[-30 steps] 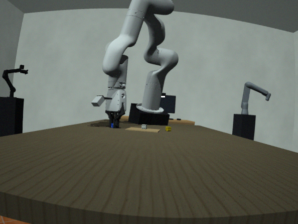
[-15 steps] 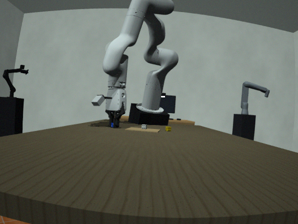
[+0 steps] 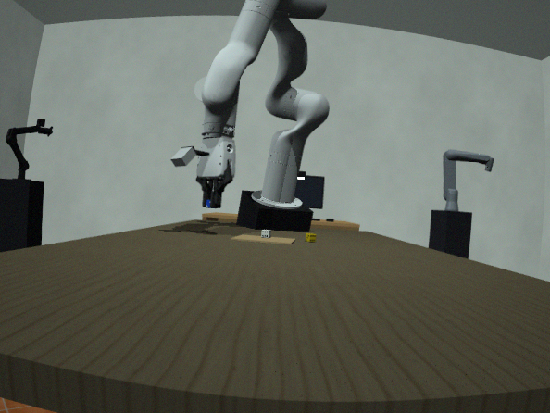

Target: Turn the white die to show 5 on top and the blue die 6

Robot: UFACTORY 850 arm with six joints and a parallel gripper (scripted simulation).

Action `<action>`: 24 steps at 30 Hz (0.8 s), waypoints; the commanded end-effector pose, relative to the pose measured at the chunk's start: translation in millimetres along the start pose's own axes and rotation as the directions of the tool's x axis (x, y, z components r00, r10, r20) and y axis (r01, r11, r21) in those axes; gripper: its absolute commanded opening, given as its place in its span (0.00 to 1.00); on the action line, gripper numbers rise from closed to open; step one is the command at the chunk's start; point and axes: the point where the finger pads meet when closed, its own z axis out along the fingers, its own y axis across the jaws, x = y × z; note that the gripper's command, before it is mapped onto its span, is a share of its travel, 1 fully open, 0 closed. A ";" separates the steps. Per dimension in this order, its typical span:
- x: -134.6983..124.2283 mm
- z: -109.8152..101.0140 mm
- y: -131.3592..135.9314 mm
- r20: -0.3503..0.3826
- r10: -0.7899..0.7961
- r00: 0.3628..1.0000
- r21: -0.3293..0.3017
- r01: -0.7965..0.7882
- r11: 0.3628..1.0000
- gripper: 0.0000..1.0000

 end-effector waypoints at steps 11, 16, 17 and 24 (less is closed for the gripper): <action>0.7 -32.1 -1.0 0.023 0.002 1.000 -0.011 -0.002 1.000 0.15; 0.3 -32.0 -2.5 0.024 -0.005 1.000 -0.011 0.005 1.000 0.15; -2.5 -32.0 -11.2 0.025 -0.046 0.999 -0.011 0.046 0.999 0.15; -26.5 -32.6 -73.6 0.028 -0.335 0.942 -0.005 0.336 0.942 0.15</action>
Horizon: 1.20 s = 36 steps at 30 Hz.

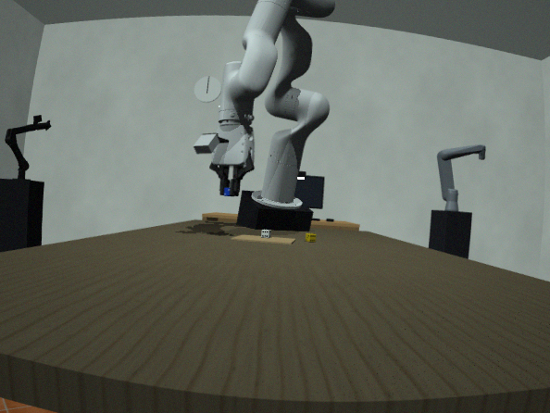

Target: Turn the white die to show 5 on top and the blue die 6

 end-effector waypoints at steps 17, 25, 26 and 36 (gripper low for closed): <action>-21.6 -3.8 -93.7 -0.008 -0.410 0.912 0.000 0.410 0.912 0.15; -21.5 -2.6 -93.7 -0.007 -0.410 0.912 0.000 0.410 0.912 0.15; -21.5 -1.0 -93.7 -0.006 -0.410 0.912 -0.001 0.410 0.912 0.15; -20.5 33.7 -94.0 -0.004 -0.410 0.912 -0.001 0.410 0.912 0.15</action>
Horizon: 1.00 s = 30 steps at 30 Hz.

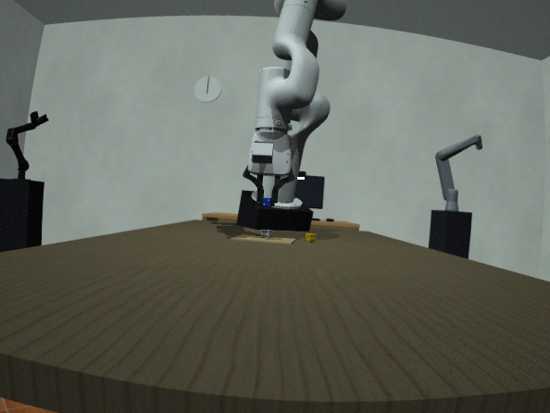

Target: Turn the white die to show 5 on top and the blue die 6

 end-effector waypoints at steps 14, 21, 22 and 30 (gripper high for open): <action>3.2 63.2 0.0 -0.005 0.000 1.000 0.003 0.000 1.000 0.15; 3.5 72.7 0.0 -0.005 0.000 1.000 0.003 0.000 1.000 0.15; 3.5 72.7 0.0 -0.005 0.000 1.000 0.003 0.000 1.000 0.15; 3.5 73.1 0.0 -0.005 0.000 1.000 0.003 0.000 1.000 0.15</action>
